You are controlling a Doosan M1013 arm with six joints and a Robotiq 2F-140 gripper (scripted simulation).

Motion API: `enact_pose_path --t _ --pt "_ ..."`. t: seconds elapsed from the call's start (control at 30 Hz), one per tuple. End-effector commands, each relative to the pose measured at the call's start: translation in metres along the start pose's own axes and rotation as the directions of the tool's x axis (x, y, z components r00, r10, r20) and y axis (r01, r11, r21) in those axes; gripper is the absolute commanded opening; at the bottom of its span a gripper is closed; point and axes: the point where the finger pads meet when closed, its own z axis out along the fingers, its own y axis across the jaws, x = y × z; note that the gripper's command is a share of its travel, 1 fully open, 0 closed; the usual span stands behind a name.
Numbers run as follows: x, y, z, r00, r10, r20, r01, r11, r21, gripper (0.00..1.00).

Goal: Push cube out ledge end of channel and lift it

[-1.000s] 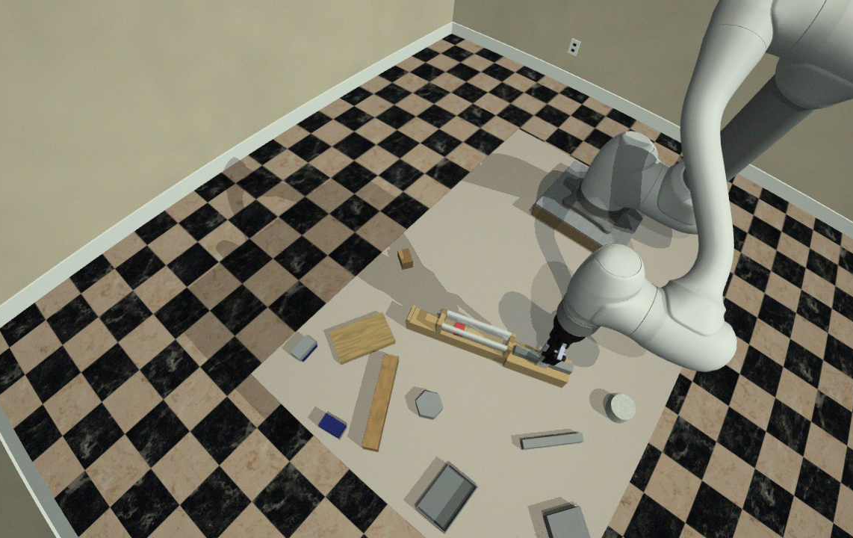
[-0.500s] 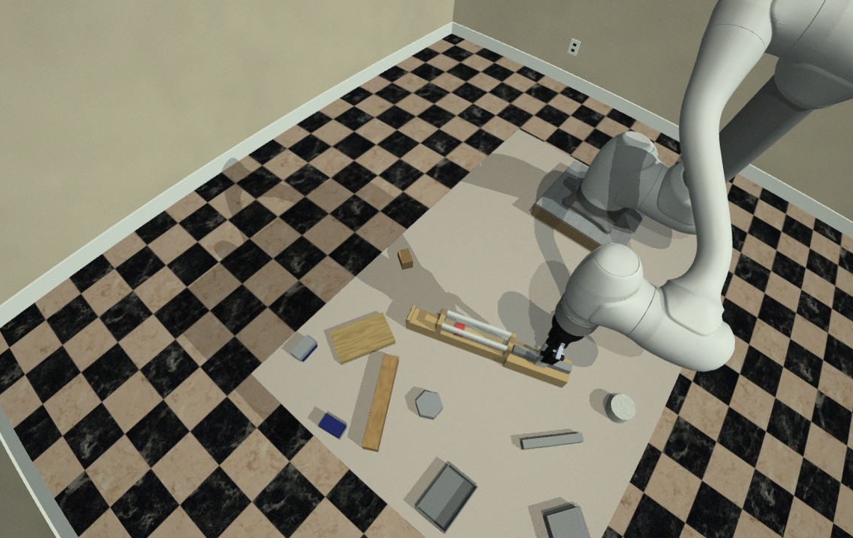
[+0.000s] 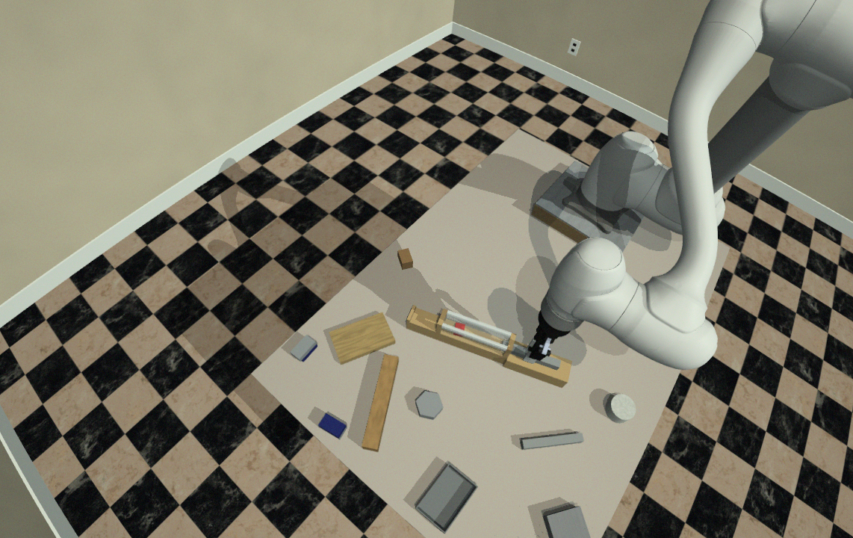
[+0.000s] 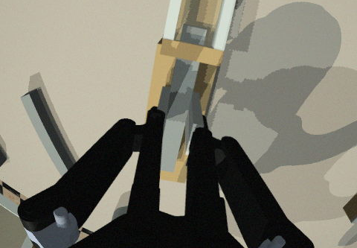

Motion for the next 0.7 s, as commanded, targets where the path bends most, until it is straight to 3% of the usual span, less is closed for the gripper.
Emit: enact_pose_path --t 0.0,0.67 --pt "0.008 0.0 0.0 1.0 0.0 0.0 0.0 1.0 0.0 0.0" --pt "0.032 0.0 0.0 1.0 0.0 0.0 0.0 1.0 0.0 0.0"
